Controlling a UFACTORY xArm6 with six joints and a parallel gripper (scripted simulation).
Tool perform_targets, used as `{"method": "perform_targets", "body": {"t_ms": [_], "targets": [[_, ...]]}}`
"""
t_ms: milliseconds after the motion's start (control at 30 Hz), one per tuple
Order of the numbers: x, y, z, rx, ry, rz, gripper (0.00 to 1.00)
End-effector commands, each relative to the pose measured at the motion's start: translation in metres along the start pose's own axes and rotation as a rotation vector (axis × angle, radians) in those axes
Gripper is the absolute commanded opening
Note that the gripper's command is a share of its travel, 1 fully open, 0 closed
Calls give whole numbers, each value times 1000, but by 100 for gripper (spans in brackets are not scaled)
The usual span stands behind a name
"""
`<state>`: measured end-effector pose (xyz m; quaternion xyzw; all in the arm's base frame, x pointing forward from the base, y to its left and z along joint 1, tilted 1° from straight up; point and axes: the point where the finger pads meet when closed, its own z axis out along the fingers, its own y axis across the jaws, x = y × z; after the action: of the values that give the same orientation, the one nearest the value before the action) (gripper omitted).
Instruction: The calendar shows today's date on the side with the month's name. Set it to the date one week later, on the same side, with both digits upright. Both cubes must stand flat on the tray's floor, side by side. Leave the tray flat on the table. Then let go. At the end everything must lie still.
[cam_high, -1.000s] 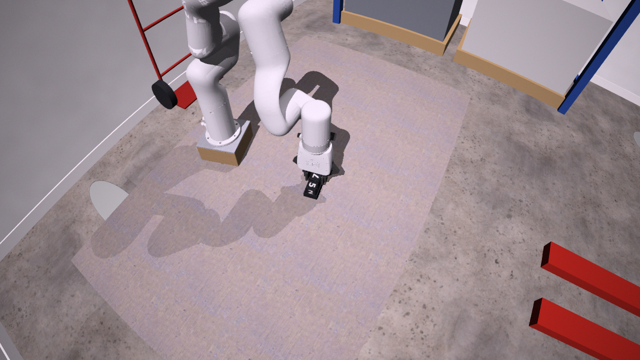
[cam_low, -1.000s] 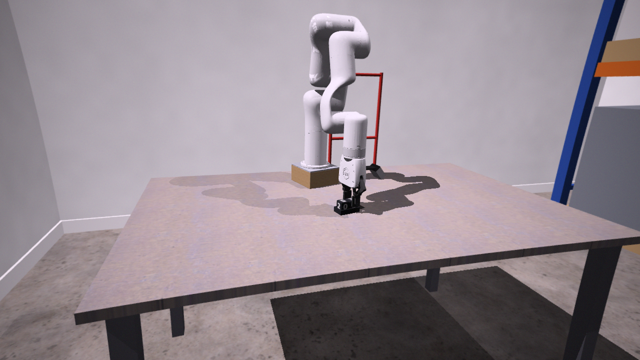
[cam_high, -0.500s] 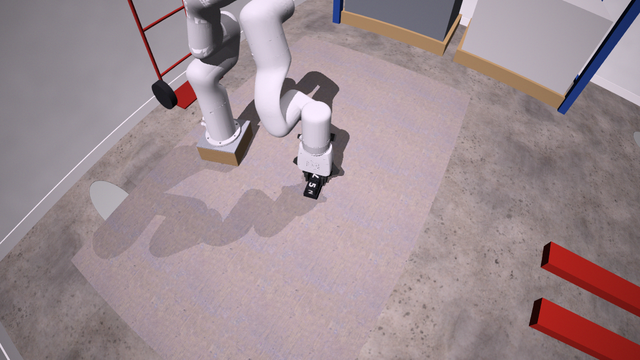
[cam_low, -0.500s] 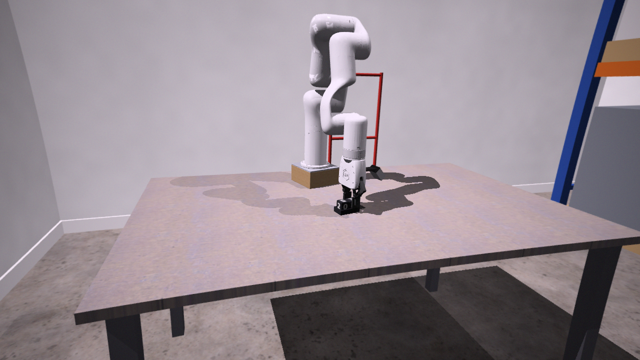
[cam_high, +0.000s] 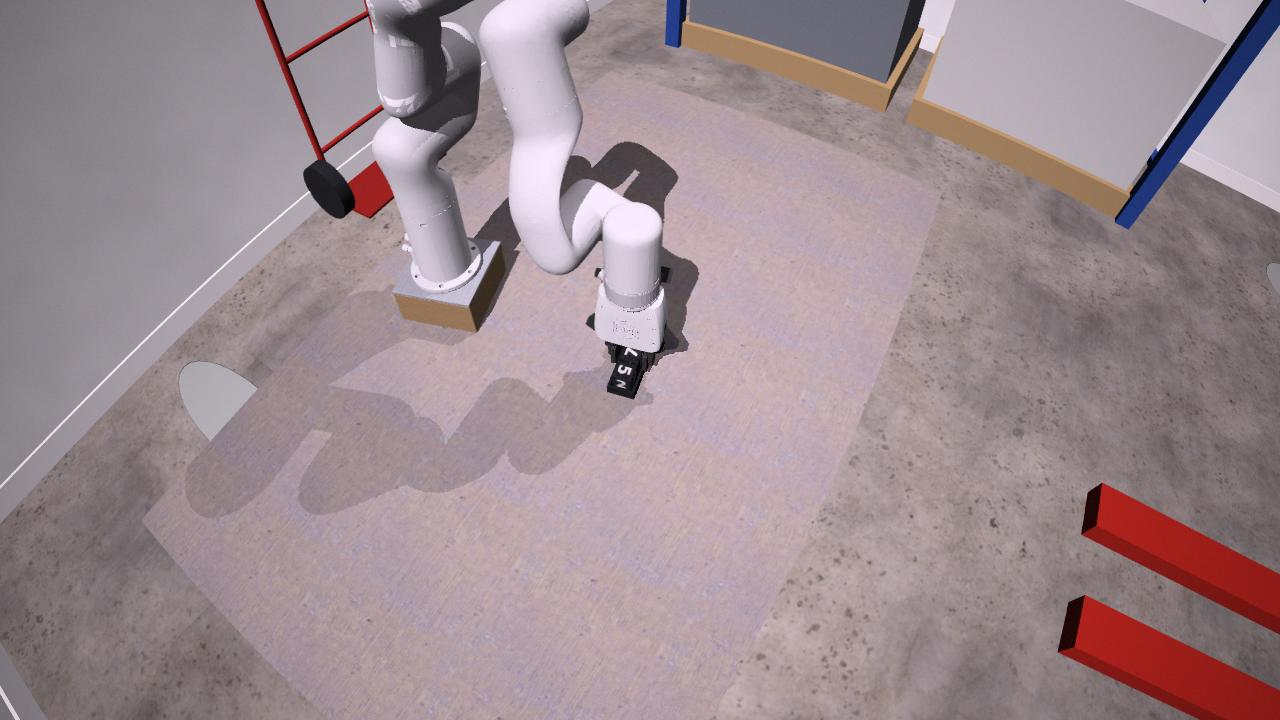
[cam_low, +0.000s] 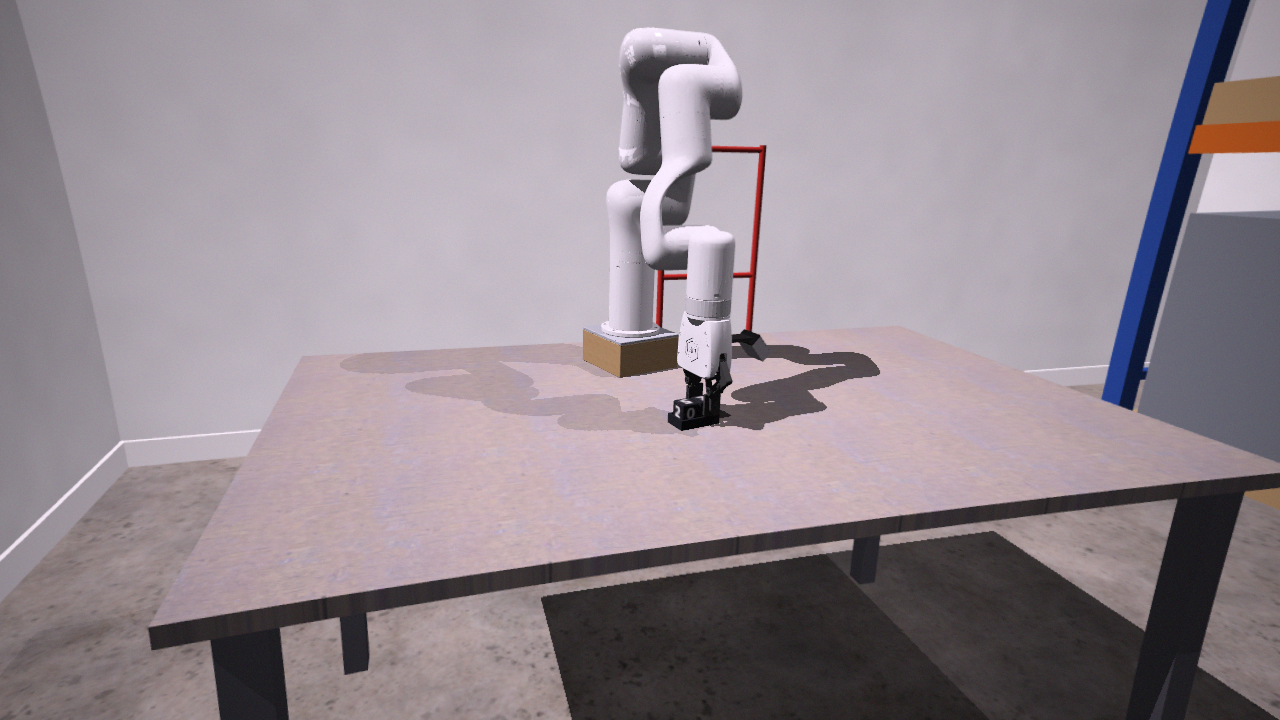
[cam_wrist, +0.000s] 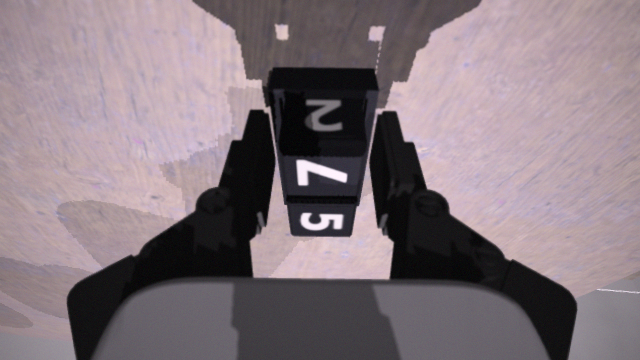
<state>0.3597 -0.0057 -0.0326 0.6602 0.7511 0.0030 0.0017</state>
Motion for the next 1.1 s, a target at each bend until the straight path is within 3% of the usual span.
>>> {"method": "perform_targets", "body": {"t_ms": [0, 333, 367, 1067], "targets": [[0, 1, -1, -3, 0, 0, 49], [0, 1, -1, -3, 0, 0, 49], [0, 1, -1, -3, 0, 0, 29], [0, 1, -1, -3, 0, 0, 29]]}}
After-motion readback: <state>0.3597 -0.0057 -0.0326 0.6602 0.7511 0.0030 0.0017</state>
